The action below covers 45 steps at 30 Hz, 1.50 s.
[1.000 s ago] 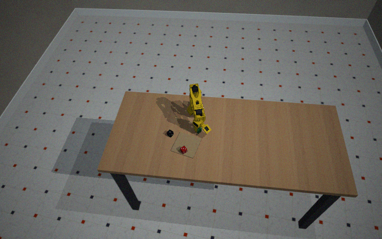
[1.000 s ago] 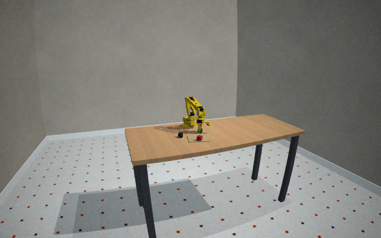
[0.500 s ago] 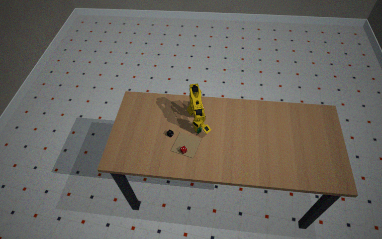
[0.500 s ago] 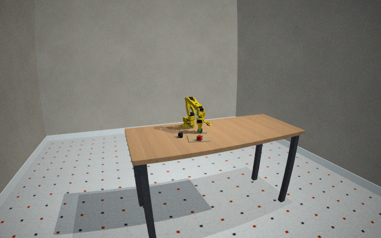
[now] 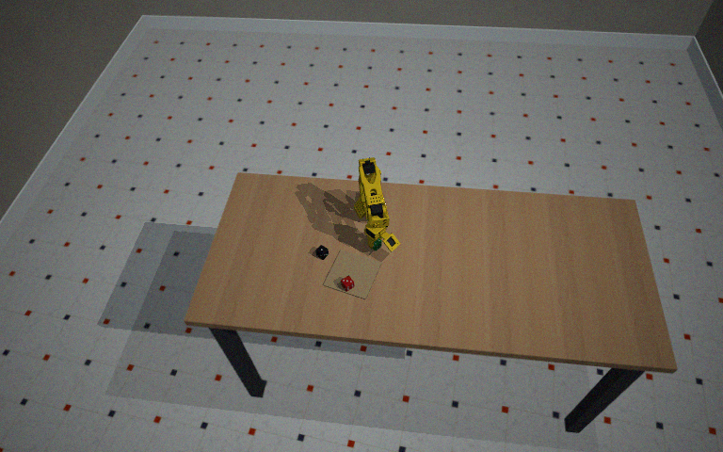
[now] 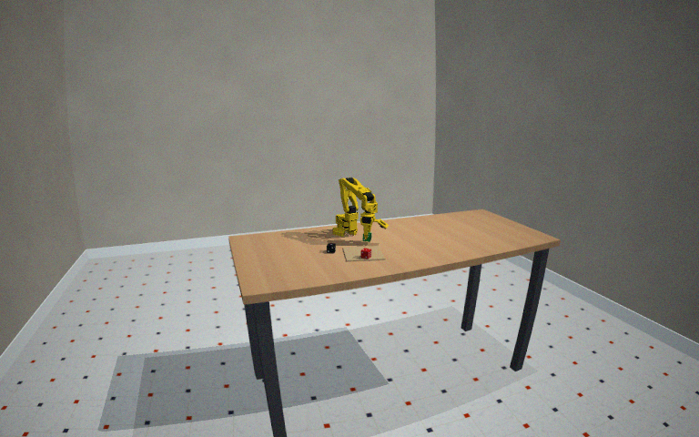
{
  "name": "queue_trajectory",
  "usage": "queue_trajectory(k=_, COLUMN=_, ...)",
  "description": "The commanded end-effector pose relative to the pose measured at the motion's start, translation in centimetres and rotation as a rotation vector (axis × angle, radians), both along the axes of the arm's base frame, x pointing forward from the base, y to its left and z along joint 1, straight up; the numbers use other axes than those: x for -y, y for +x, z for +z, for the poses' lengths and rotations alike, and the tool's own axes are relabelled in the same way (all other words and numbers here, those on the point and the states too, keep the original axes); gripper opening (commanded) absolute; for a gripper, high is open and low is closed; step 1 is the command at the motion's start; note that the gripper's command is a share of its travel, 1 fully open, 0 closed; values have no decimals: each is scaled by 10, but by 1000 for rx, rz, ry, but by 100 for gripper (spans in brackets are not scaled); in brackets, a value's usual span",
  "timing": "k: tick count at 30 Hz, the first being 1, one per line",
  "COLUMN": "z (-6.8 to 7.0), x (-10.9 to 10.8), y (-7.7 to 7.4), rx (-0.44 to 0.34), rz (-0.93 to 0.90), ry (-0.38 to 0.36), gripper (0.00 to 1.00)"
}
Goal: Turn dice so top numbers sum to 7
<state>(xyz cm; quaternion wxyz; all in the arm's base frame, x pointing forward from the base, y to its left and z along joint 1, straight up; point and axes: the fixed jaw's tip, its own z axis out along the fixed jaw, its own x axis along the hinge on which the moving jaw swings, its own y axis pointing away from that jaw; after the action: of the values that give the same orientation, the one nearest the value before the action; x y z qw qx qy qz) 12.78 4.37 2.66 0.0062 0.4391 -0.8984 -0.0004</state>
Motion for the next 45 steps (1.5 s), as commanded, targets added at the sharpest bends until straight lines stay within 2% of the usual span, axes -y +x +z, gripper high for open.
queue_trajectory(k=1, z=16, x=-2, y=7, rx=49, rz=1, ry=16, gripper=0)
queue_trajectory(k=9, z=35, x=-3, y=3, rx=49, rz=1, ry=16, gripper=0)
queue_trajectory(k=13, z=40, x=-3, y=2, rx=49, rz=1, ry=16, gripper=0)
queue_trajectory(k=36, z=41, x=-2, y=1, rx=49, rz=41, ry=16, gripper=0)
queue_trajectory(k=45, z=41, x=-1, y=2, rx=49, rz=144, ry=14, gripper=0)
